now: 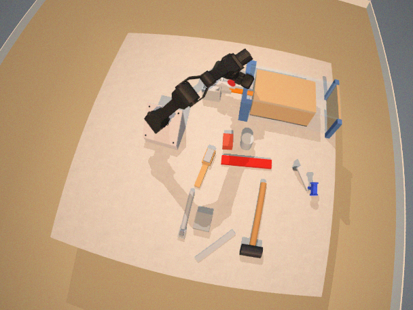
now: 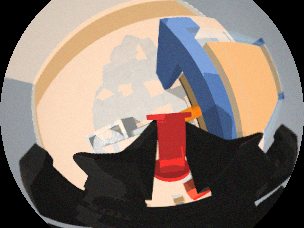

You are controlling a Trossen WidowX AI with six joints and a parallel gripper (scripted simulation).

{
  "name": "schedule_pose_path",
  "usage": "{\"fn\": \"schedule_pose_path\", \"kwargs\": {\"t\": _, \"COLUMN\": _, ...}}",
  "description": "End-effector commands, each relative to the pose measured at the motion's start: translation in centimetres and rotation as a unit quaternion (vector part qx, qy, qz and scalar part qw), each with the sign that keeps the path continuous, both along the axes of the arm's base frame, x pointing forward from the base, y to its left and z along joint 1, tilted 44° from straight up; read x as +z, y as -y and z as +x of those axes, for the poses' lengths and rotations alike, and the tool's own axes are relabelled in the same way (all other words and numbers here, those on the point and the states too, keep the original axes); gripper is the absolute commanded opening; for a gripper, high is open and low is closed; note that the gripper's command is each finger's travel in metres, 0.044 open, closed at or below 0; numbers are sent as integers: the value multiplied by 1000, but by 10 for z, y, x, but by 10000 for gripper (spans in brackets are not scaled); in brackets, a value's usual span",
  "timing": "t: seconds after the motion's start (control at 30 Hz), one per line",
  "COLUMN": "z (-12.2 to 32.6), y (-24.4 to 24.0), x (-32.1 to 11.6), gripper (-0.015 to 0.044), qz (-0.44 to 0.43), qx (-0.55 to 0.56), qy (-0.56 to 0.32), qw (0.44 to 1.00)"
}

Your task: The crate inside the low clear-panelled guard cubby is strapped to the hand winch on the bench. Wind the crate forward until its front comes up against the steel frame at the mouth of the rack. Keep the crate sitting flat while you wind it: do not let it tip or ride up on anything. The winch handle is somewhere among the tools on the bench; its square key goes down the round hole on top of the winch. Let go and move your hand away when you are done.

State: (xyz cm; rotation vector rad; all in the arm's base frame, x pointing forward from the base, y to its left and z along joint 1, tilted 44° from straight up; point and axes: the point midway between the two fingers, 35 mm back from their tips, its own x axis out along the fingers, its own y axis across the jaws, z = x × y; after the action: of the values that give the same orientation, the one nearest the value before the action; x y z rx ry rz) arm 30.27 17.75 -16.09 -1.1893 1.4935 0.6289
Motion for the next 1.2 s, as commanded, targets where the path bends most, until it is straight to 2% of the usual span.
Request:
{"fn": "schedule_pose_path", "kwargs": {"t": 0.0, "z": -2, "y": -13, "x": -8, "gripper": 0, "qz": 12, "qx": -1, "qy": -2, "qw": 1000}}
{"fn": "schedule_pose_path", "kwargs": {"t": 1.17, "z": -22, "y": -52, "x": -38, "gripper": 0, "qz": 15, "qx": -1, "qy": -2, "qw": 1000}}
